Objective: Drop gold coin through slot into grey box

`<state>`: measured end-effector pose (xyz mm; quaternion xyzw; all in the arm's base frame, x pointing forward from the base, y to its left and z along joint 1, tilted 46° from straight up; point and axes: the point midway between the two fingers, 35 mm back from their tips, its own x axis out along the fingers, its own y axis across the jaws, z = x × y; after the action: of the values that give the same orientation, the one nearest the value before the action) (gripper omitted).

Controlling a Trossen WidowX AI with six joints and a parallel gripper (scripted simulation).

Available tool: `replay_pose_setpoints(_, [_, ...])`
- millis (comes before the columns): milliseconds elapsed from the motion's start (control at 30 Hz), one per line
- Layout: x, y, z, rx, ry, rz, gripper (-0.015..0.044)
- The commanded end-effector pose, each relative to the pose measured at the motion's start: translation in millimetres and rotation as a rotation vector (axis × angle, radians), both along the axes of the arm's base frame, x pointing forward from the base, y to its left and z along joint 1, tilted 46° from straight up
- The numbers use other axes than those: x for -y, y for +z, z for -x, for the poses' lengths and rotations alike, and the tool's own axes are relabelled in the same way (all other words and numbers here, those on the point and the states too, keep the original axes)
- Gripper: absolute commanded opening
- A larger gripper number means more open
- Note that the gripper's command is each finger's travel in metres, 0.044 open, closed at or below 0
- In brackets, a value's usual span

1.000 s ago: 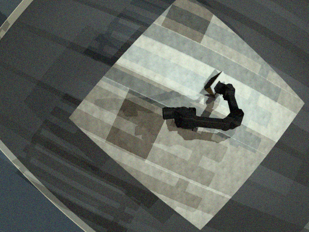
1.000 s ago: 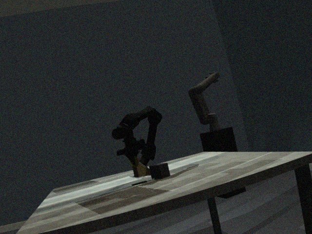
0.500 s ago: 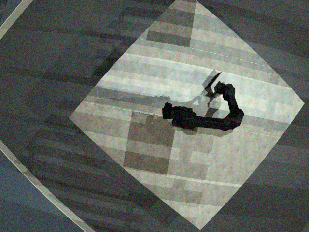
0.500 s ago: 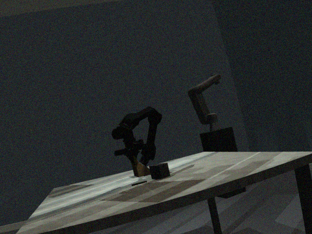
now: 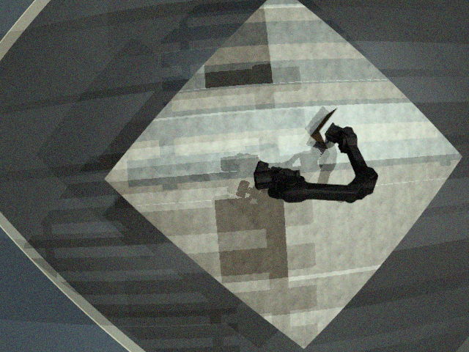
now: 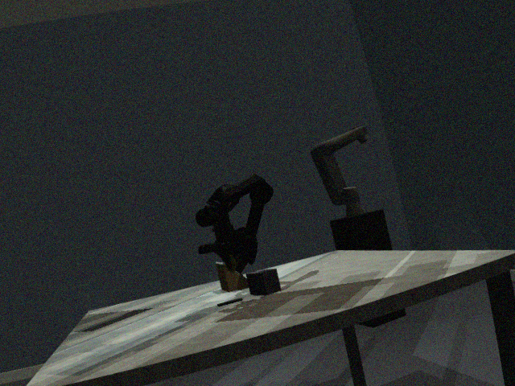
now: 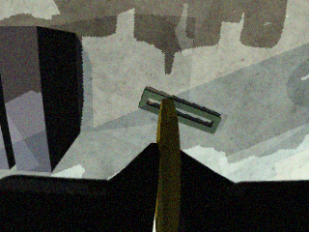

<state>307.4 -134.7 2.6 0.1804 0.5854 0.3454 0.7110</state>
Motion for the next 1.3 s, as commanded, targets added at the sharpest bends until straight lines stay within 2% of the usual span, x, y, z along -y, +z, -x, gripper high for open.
replay_pose_setpoints(0, [-6.6, 8.2, 0.7, -0.002, -0.006, -0.003, 0.0000])
replay_pose_setpoints(1267, [-75.6, 70.4, 17.7, -0.001, -0.001, -0.012, 0.0000])
